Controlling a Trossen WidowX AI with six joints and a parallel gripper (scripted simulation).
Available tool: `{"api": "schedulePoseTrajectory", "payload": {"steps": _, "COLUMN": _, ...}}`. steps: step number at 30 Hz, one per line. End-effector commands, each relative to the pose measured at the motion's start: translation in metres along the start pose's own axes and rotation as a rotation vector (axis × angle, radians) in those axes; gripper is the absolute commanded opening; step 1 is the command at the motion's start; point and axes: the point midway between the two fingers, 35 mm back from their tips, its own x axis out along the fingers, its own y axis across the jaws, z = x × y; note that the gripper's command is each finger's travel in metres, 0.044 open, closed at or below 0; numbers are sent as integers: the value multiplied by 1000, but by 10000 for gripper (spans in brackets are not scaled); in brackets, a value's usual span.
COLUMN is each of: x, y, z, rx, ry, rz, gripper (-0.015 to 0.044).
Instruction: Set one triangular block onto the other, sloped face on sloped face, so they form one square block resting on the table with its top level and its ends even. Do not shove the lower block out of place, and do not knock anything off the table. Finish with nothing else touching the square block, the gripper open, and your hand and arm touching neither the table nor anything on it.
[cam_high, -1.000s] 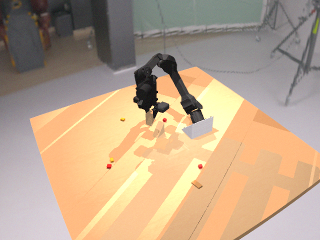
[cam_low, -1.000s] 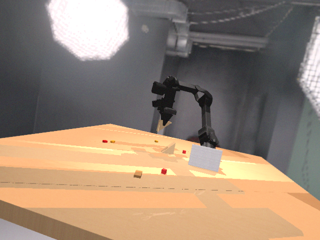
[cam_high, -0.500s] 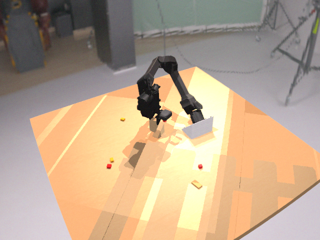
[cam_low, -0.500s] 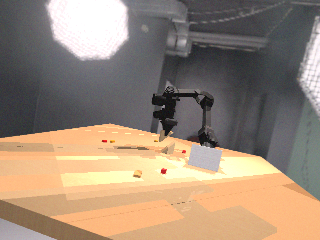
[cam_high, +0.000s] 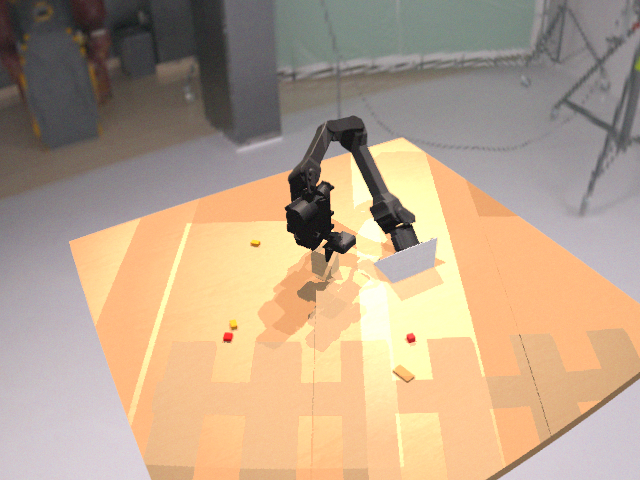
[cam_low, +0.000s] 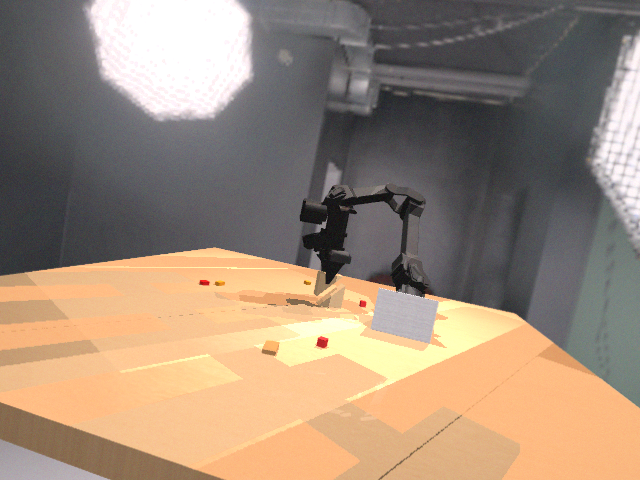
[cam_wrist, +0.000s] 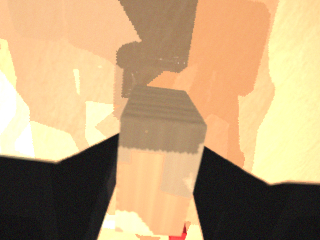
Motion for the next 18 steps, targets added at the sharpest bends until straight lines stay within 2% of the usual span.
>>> {"api": "schedulePoseTrajectory", "payload": {"steps": 1, "x": 1, "y": -1, "z": -1, "rx": -5, "ry": -3, "rz": -4, "gripper": 0}}
{"api": "schedulePoseTrajectory", "payload": {"steps": 18, "x": 1, "y": -1, "z": -1, "rx": -8, "ry": -4, "rz": -9, "gripper": 0}}
